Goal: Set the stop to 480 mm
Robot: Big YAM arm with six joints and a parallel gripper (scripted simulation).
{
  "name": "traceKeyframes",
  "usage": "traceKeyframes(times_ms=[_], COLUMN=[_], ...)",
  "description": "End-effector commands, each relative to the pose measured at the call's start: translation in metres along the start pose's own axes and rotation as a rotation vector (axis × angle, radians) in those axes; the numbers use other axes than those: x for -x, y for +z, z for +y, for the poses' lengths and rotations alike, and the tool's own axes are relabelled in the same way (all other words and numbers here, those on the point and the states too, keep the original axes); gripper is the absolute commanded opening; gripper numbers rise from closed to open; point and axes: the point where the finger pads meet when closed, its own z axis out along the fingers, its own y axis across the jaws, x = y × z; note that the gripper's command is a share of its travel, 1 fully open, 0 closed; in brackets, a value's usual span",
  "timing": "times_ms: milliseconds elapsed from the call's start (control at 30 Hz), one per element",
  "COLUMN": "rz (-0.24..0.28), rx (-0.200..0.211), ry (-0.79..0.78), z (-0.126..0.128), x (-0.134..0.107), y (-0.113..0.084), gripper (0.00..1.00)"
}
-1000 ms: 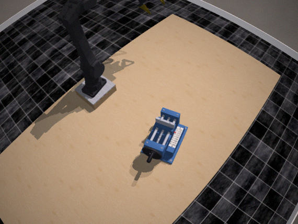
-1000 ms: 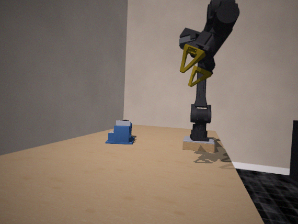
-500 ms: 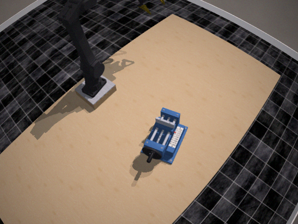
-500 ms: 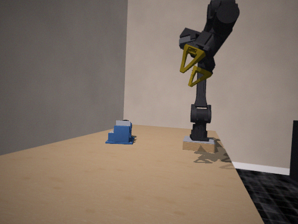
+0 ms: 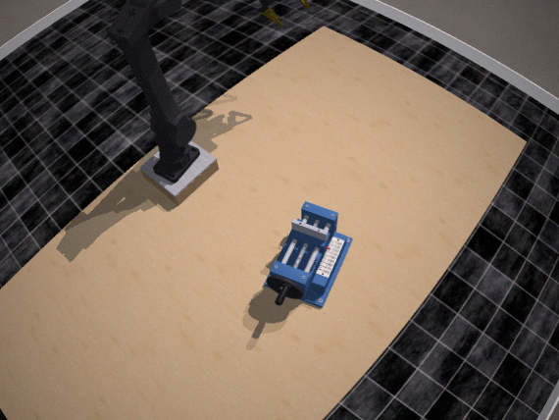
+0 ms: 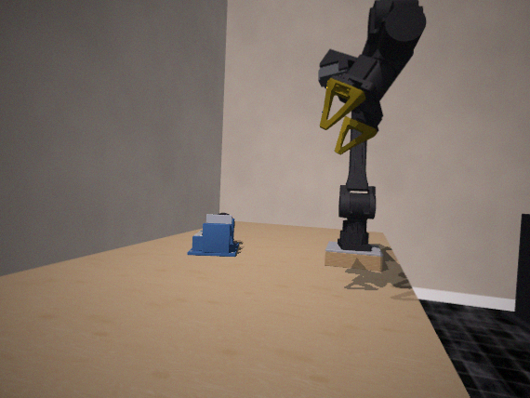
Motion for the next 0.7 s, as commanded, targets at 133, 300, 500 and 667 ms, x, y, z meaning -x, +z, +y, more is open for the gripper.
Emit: traceKeyframes(times_ms=[133,300,500,667], rz=[0.025,0.021,0.012,0.006], rx=[0.073,0.062,0.012,-0.058], ry=[0.047,0.046,0.054,0.097], z=[0.026,0.027,0.030,0.032], x=[0.012,0.017,0.032,0.076], y=[-0.031,-0.026,-0.002,0.031], gripper=[1.00,1.00,1.00,1.00])
